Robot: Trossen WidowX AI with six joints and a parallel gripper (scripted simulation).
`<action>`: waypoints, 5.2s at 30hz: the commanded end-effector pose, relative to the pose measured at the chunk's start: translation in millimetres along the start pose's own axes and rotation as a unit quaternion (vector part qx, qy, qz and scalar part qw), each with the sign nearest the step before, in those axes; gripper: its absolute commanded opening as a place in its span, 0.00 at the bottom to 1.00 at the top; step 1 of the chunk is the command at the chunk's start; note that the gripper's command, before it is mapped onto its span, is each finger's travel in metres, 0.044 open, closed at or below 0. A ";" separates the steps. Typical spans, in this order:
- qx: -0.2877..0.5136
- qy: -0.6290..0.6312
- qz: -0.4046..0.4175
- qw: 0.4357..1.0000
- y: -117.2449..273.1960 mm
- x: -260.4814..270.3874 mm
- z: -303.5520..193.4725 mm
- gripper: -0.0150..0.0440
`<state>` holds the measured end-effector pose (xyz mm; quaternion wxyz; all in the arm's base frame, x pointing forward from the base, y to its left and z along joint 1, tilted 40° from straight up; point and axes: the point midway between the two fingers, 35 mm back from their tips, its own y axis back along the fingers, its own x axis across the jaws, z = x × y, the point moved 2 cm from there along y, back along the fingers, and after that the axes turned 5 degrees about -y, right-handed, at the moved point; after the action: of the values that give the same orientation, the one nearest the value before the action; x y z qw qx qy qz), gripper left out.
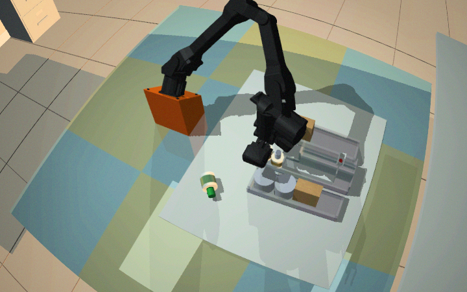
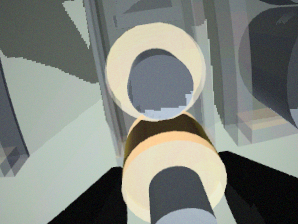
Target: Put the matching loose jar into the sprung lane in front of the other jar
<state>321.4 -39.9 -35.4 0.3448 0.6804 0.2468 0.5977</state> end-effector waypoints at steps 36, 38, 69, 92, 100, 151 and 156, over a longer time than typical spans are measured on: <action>-0.017 0.008 0.000 1.000 7.3 3.5 20.6 0.25; -0.017 0.008 0.000 1.000 7.3 3.5 20.6 0.25; -0.017 0.008 0.000 1.000 5.6 3.6 20.7 0.25; -0.017 0.008 0.000 1.000 5.6 3.6 21.4 0.25; -0.017 0.008 0.000 1.000 5.7 3.8 22.5 0.25; -0.017 0.008 0.000 1.000 -0.2 4.2 26.4 0.25; -0.017 0.008 0.001 1.000 -1.7 4.2 26.4 0.25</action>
<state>342.0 -40.9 -36.1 0.3501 0.6762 0.2459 0.5997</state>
